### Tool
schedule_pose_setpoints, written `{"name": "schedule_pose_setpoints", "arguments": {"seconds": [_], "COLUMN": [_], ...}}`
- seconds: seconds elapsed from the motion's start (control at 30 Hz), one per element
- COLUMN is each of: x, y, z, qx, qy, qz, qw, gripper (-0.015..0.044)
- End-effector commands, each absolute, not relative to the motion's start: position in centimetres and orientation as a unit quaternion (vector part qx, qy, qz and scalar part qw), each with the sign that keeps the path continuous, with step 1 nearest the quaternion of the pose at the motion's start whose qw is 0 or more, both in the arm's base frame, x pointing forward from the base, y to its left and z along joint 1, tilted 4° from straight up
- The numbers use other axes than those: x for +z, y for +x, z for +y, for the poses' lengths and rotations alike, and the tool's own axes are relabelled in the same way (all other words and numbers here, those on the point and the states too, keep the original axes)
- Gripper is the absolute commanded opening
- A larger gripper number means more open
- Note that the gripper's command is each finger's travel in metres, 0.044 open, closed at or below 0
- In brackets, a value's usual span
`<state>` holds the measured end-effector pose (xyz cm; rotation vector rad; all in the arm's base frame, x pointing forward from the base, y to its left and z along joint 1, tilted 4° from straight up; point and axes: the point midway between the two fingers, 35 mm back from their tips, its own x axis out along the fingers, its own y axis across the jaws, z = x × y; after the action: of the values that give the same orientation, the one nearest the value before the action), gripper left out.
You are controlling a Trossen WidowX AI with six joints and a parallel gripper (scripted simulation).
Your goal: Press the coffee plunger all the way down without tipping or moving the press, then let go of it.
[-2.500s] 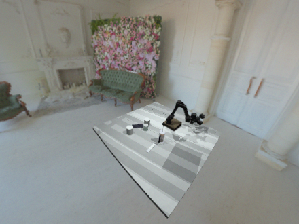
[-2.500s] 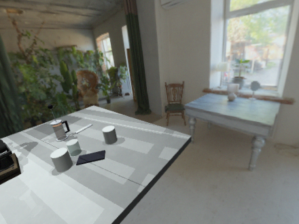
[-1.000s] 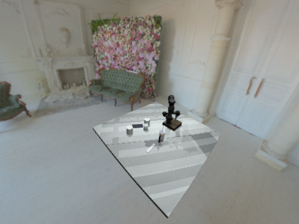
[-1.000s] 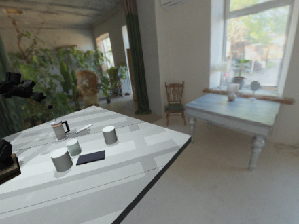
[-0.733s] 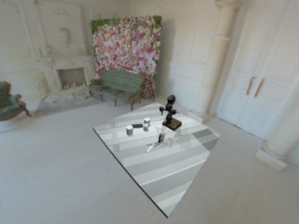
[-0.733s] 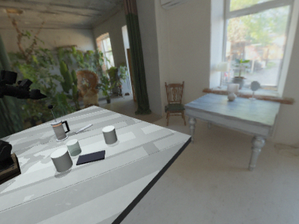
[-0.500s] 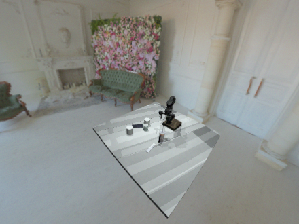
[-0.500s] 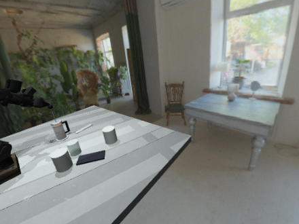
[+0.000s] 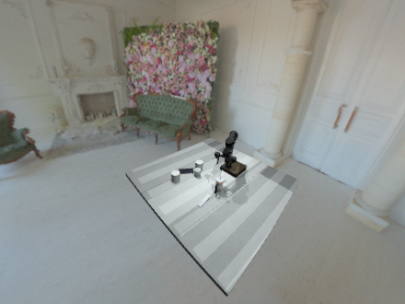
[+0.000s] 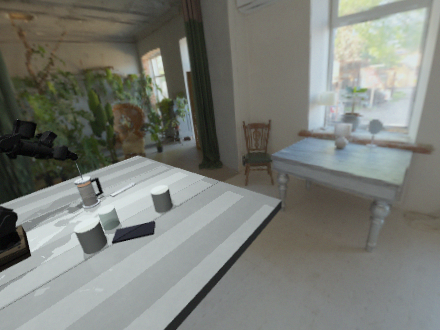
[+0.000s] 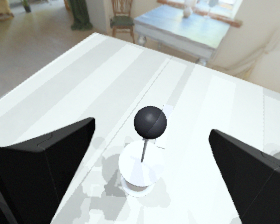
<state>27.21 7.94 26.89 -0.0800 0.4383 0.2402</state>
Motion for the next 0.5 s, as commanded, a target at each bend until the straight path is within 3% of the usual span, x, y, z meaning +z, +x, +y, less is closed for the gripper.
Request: {"name": "schedule_pose_setpoints", "arguments": {"seconds": [0.0,0.43,0.47], "x": [26.6,25.7,25.7], "y": [27.8,29.3,29.3], "z": [8.1,8.5,8.5], "qx": [0.121,0.122,0.122], "qy": [-0.042,-0.042,-0.042], "qz": [0.216,0.216,0.216], "qw": [0.968,0.968,0.968], "gripper": [0.0440,0.0440,0.0414]}}
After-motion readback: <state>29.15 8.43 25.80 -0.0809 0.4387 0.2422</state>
